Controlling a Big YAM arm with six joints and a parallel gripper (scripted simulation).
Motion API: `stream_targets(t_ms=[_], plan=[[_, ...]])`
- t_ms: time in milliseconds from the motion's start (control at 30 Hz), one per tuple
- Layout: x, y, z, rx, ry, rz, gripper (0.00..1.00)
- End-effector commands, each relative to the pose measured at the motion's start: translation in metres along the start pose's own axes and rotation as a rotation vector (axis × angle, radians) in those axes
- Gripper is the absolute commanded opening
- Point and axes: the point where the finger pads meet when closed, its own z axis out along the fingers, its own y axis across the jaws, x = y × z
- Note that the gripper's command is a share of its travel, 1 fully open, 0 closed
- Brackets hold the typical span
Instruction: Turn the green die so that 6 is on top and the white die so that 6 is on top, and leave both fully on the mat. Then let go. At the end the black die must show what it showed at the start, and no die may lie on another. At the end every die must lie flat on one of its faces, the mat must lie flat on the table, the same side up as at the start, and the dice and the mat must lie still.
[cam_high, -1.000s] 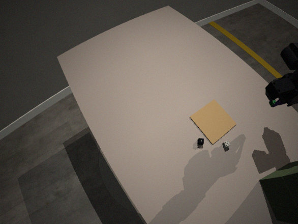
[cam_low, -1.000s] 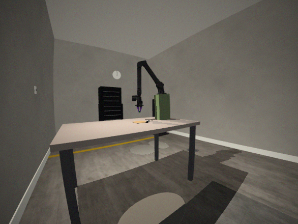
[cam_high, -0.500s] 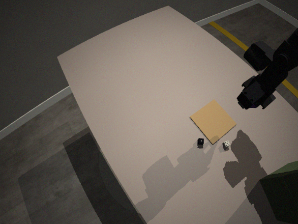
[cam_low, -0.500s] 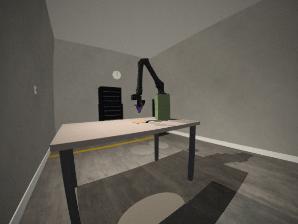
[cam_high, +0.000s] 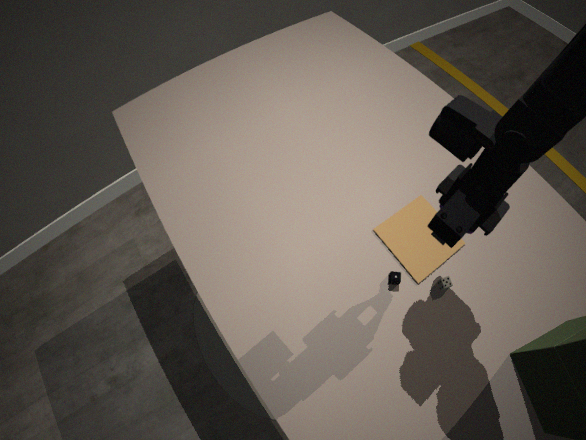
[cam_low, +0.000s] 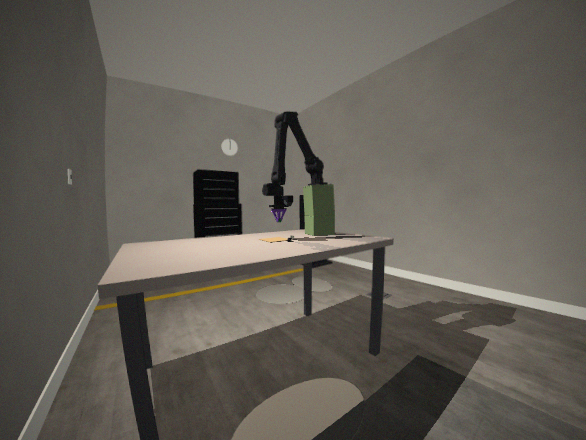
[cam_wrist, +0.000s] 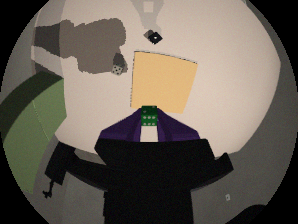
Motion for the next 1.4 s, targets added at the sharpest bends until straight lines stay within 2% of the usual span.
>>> stream_targets(t_ms=[0, 200, 267, 400, 633, 700, 1100, 1367], plan=[[0.006, -0.005, -0.005, 0.011, 0.002, 0.027, 0.14], [0.005, -0.005, -0.003, 0.010, 0.002, 0.022, 0.14], [0.005, -0.002, 0.003, 0.002, 0.002, 0.021, 0.14], [0.006, -0.008, 0.009, 0.017, 0.002, 0.022, 0.14], [0.006, -0.006, 0.035, 0.013, 0.002, 0.017, 0.14], [0.006, -0.006, 0.035, 0.013, 0.002, 0.017, 0.14], [0.006, -0.002, 0.089, 0.008, 0.002, 0.010, 0.14], [0.006, -0.002, 0.098, 0.008, 0.002, 0.011, 0.14]])
